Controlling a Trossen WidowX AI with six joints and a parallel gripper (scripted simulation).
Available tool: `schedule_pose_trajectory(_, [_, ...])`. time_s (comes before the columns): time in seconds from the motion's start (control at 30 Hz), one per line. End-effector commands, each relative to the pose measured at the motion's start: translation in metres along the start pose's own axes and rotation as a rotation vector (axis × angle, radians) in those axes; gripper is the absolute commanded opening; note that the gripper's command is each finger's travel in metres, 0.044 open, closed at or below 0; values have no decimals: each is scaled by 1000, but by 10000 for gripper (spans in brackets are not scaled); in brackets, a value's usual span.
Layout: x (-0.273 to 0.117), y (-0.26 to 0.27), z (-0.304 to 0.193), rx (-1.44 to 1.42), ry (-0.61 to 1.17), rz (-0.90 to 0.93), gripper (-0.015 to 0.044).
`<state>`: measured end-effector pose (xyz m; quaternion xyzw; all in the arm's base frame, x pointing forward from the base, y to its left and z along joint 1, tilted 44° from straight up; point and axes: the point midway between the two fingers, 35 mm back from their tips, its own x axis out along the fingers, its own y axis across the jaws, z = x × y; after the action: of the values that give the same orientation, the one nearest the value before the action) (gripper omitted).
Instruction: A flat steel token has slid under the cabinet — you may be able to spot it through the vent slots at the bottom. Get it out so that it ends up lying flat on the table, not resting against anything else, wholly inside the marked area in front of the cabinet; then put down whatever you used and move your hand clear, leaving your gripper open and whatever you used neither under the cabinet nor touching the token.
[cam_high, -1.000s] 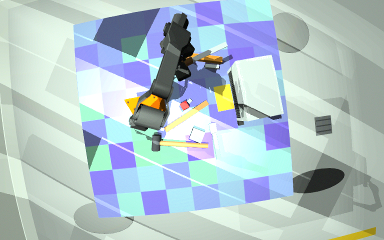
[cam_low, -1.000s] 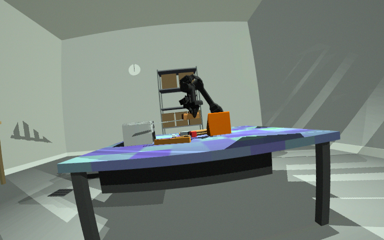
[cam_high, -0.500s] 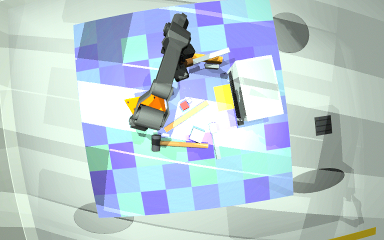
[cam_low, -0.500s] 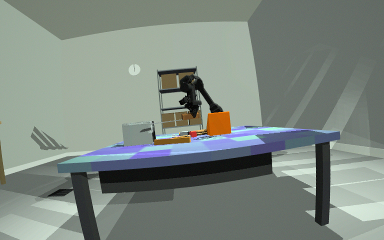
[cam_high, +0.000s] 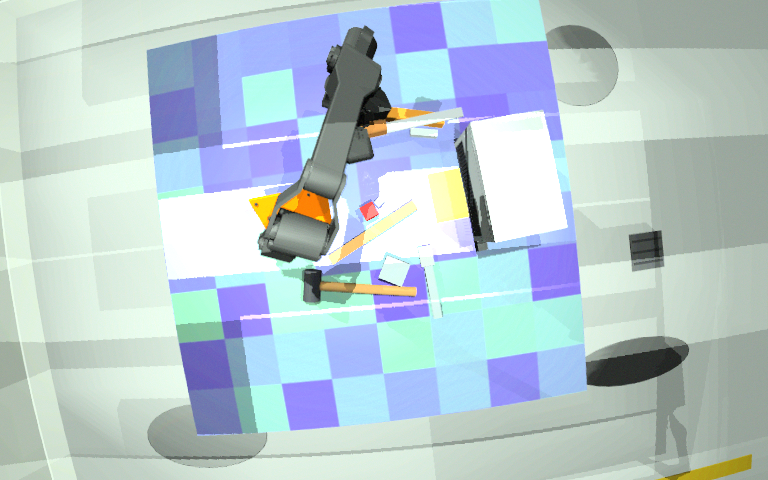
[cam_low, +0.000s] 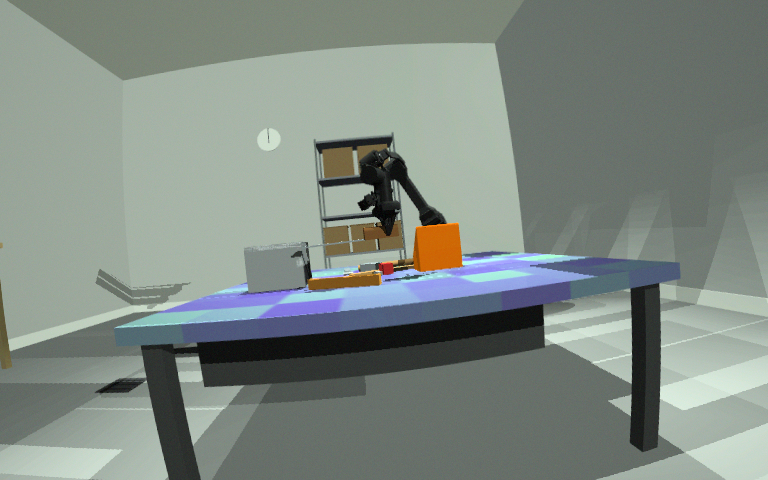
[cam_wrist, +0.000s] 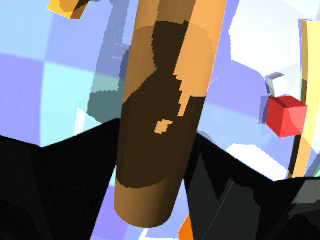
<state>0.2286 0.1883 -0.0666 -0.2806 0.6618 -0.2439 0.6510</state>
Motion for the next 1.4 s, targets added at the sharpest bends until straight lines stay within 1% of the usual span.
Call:
schedule_pose_trajectory(0.0, [-2,1,1,30,-11,7,0])
schedule_pose_trajectory(1.37, [-2,1,0,341,-10,9,0])
